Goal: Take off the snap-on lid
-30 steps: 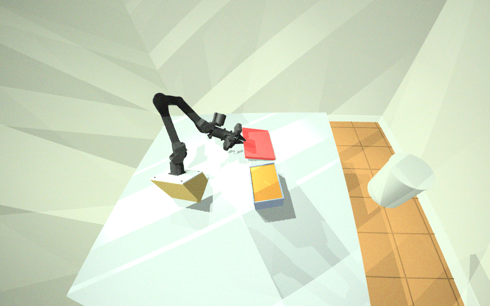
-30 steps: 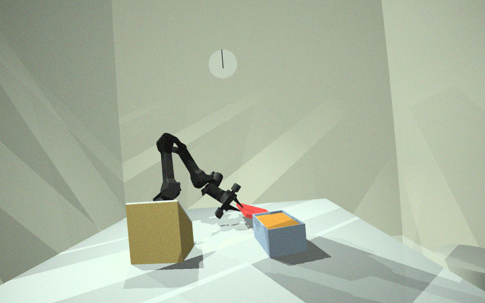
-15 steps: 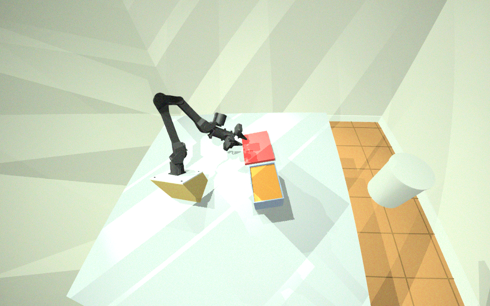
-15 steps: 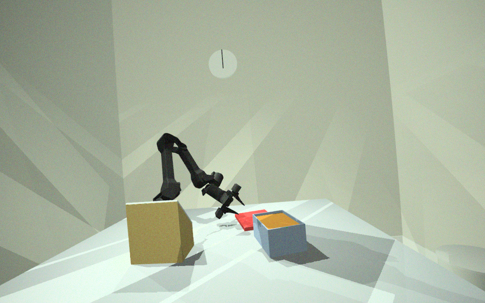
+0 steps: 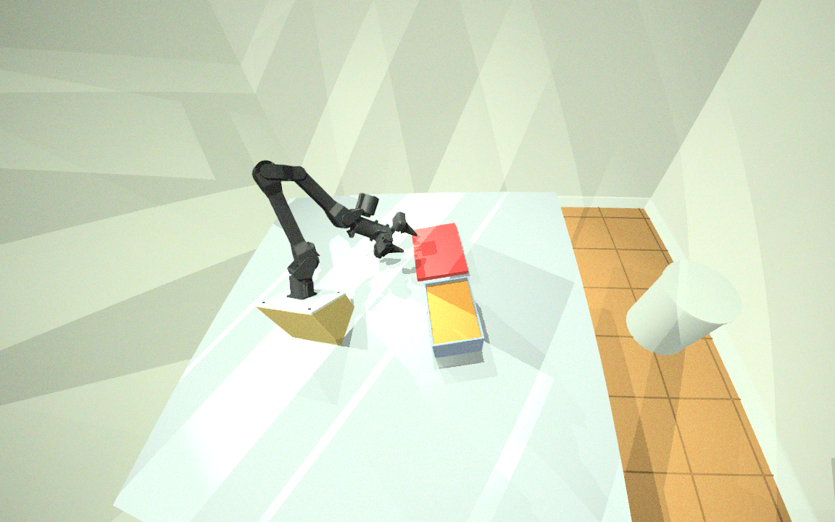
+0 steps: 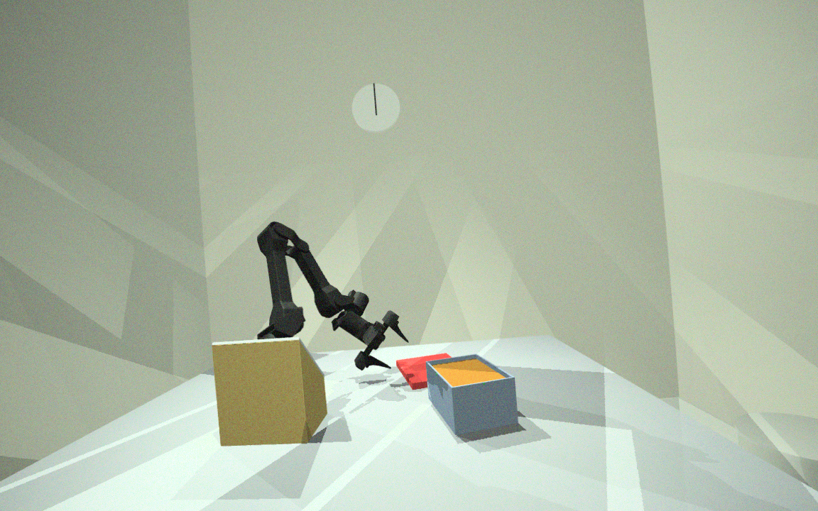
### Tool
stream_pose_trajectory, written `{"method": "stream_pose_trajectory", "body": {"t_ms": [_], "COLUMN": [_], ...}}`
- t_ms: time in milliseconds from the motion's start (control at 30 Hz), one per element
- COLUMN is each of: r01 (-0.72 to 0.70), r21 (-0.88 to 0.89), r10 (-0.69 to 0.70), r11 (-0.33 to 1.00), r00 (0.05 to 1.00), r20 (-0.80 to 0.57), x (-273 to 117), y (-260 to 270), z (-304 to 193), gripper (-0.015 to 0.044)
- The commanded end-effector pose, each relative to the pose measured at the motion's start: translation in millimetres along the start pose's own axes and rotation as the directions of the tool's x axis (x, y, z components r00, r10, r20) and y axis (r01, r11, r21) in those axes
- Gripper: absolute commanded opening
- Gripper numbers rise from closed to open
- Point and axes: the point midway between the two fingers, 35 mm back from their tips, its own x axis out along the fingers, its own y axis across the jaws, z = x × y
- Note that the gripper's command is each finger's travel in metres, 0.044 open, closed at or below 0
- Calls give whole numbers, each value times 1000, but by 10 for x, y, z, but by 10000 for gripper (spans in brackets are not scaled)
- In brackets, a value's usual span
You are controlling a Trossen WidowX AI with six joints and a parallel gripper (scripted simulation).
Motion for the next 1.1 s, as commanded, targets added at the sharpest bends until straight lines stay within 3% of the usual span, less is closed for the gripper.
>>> {"method": "stream_pose_trajectory", "body": {"t_ms": [0, 667, 1067], "r01": [-2, 1, 0], "r21": [5, 7, 7], "r10": [2, -1, 0], "r11": [1000, 1000, 1000], "r00": [1000, 1000, 1000], "r20": [5, 6, 6], "x": [-55, -353, -521], "y": [-44, -299, -158], "z": [15, 15, -7], "gripper": [440, 440, 440]}}
